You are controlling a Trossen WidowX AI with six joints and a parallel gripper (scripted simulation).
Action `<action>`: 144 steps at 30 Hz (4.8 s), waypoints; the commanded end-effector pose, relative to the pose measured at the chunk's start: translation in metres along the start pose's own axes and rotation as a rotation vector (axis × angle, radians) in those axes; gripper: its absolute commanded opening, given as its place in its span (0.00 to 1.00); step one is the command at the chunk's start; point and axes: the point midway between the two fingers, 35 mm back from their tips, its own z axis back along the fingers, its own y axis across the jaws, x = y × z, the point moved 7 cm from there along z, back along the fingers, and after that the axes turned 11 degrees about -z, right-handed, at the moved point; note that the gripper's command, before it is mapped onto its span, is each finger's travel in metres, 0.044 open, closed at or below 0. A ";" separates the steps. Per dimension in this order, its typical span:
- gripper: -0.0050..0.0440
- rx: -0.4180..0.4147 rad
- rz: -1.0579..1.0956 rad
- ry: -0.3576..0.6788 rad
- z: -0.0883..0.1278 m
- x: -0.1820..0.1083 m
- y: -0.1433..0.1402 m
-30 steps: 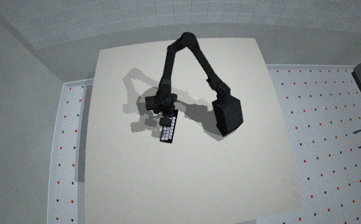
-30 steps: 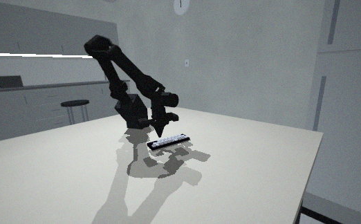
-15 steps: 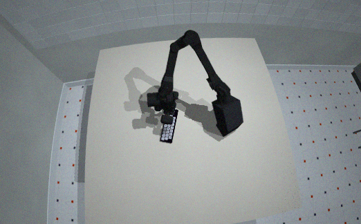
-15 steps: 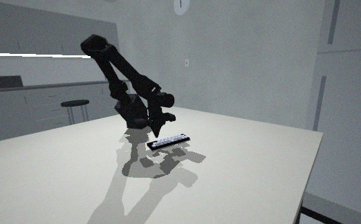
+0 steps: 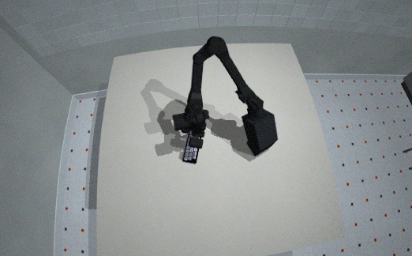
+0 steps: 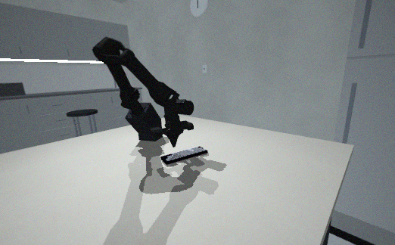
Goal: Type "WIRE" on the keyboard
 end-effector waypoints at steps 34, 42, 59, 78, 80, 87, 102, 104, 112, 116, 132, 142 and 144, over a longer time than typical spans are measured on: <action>0.10 -0.008 0.002 0.003 0.003 0.012 0.088; 0.10 -0.008 0.002 0.003 -0.012 0.012 0.088; 0.10 -0.008 0.002 0.003 -0.028 0.012 0.088; 0.10 -0.008 0.002 0.003 -0.030 0.012 0.088; 0.10 -0.008 0.002 0.003 -0.030 0.012 0.088; 0.10 -0.008 0.002 0.003 -0.030 0.012 0.088; 0.10 -0.008 0.002 0.003 -0.031 0.012 0.088; 0.10 -0.008 0.002 0.003 -0.032 0.012 0.088; 0.10 -0.008 0.002 0.003 -0.032 0.012 0.088; 0.10 -0.008 0.002 0.003 -0.033 0.012 0.088; 0.10 -0.008 0.002 0.003 -0.024 0.012 0.088; 0.10 -0.008 0.002 0.003 0.003 0.012 0.088; 0.10 -0.006 0.010 0.006 0.000 0.010 0.091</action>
